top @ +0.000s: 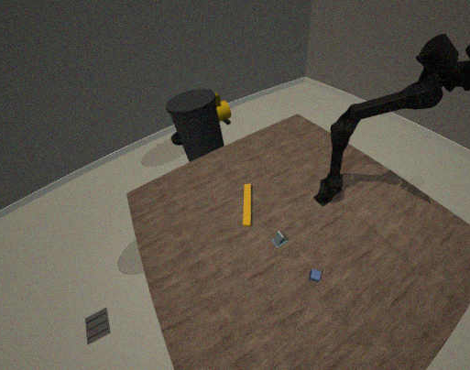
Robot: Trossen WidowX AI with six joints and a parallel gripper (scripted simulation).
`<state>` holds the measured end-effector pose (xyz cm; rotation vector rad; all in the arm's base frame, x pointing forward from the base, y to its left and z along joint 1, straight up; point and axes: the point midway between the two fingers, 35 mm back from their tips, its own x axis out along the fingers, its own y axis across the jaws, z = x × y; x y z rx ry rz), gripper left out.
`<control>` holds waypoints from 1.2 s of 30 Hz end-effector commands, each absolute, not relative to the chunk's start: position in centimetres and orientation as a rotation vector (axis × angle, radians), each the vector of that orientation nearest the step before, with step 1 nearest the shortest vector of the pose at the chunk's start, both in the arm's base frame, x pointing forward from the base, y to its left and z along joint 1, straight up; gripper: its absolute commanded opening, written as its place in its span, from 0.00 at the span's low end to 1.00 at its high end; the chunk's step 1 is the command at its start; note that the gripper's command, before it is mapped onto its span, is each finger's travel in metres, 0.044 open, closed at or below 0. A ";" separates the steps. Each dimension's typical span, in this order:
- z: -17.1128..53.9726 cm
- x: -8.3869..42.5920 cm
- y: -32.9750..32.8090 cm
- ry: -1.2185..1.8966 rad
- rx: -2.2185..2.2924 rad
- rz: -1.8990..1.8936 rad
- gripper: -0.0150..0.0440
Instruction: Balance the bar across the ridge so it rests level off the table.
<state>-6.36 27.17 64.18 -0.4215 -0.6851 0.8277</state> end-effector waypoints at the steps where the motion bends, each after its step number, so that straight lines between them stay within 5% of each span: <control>1: 63.6 -5.8 28.7 -0.705 -0.472 0.789 0.79; 36: 58.6 4.8 36.3 -0.735 -0.863 0.570 0.79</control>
